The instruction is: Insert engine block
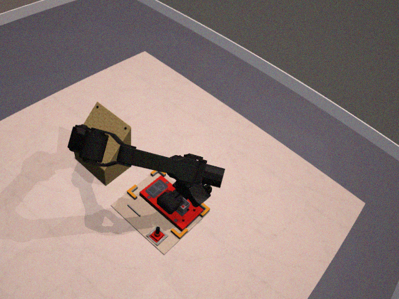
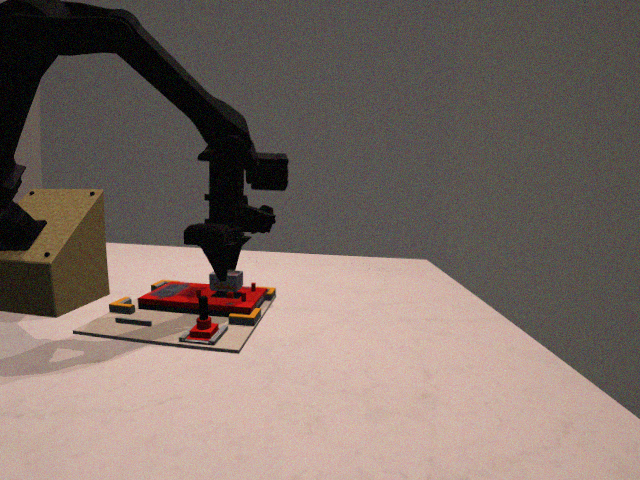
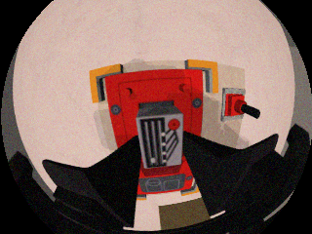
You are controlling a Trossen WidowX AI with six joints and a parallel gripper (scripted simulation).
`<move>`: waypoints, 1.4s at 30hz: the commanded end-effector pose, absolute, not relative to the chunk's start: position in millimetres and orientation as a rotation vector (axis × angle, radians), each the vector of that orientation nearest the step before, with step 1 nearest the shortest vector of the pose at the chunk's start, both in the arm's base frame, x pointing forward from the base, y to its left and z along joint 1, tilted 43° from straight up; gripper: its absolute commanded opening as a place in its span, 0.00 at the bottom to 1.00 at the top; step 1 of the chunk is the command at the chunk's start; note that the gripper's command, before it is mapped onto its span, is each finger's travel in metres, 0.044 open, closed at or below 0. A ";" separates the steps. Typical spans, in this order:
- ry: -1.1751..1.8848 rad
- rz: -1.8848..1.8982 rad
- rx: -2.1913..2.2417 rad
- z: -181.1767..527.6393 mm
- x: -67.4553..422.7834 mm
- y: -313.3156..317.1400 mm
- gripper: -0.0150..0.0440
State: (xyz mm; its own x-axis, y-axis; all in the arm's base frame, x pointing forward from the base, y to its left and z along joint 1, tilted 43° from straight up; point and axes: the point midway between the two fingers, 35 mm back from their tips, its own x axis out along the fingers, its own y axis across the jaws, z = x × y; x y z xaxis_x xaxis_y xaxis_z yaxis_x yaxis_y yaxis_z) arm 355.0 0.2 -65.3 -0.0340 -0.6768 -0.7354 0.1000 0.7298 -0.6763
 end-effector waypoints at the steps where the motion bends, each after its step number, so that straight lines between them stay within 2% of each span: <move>1: 1.485 -0.664 -0.503 -66.4 355.0 -0.5 0.52; 42: 1.485 -0.664 -0.503 -74.0 354.8 -7.5 0.52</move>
State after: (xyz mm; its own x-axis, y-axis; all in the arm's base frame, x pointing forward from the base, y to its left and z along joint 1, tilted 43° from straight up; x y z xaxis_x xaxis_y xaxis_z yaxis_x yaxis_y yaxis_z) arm 354.7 -6.8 -73.2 -0.0347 -0.6757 -0.7363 0.1012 0.7306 -0.6753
